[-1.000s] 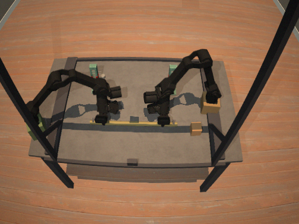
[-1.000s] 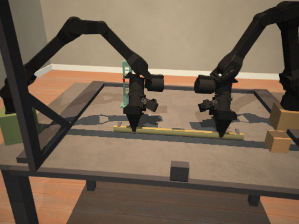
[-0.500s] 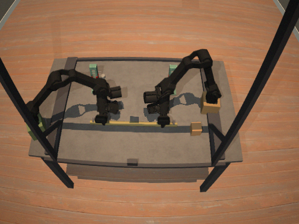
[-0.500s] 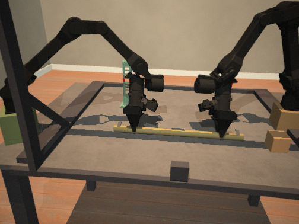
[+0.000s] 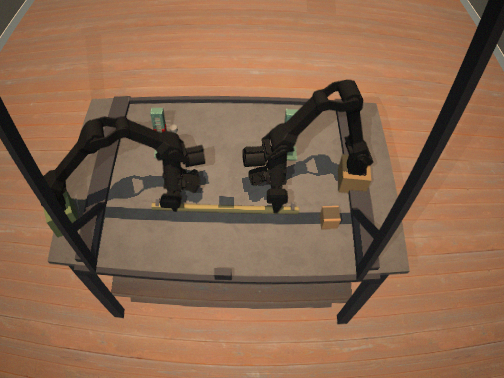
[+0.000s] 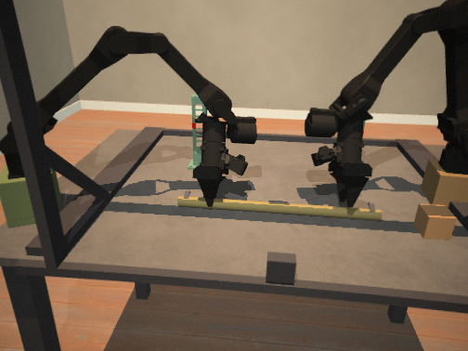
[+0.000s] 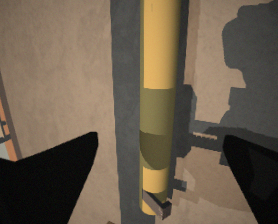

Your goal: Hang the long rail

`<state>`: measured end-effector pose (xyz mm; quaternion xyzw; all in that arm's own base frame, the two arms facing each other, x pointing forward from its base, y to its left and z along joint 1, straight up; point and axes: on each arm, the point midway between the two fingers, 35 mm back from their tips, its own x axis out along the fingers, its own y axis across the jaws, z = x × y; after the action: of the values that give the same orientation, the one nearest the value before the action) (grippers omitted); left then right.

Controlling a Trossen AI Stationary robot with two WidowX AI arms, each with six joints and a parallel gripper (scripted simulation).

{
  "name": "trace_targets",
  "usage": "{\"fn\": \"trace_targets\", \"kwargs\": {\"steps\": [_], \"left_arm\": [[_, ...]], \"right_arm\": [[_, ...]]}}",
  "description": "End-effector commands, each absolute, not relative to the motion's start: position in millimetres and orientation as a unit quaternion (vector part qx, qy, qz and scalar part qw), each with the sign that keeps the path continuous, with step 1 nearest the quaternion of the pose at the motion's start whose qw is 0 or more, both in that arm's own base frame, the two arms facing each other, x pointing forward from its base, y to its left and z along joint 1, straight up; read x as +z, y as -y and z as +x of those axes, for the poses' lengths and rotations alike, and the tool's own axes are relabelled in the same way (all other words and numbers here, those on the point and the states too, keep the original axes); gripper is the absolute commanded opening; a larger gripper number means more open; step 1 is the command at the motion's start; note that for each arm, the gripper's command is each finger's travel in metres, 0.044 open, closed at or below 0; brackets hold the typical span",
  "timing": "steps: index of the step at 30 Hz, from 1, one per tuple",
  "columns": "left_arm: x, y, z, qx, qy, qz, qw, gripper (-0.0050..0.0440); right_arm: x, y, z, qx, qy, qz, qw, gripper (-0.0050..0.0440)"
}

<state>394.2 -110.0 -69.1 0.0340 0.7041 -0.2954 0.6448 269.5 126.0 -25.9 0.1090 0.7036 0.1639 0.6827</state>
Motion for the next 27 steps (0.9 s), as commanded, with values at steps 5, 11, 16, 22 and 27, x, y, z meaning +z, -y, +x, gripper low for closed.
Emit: {"fn": "trace_targets", "kwargs": {"steps": [5,11,16,22,27], "left_arm": [[-59.6,111.7,399.2,-0.300,-0.693,0.034,0.654,-0.0050],[-59.6,111.7,399.2,-0.300,-0.693,0.034,0.654,-0.0050],[-59.6,111.7,399.2,-0.300,-0.693,0.034,0.654,-0.0050],[-59.6,111.7,399.2,-0.300,-0.693,0.034,0.654,-0.0050],[-59.6,111.7,399.2,-0.300,-0.693,0.034,0.654,-0.0050]], "right_arm": [[17.7,-115.3,281.1,0.166,-0.689,0.106,0.697,0.0392],[6.6,-127.3,281.8,0.107,-0.712,0.068,0.690,0.0248],[0.6,-140.0,284.1,0.047,-0.717,0.025,0.695,0.0225],[-5.6,-161.8,283.4,-0.038,-0.699,-0.052,0.712,0.0225],[-9.1,-169.0,274.8,-0.064,-0.690,-0.107,0.713,0.0225]]}}
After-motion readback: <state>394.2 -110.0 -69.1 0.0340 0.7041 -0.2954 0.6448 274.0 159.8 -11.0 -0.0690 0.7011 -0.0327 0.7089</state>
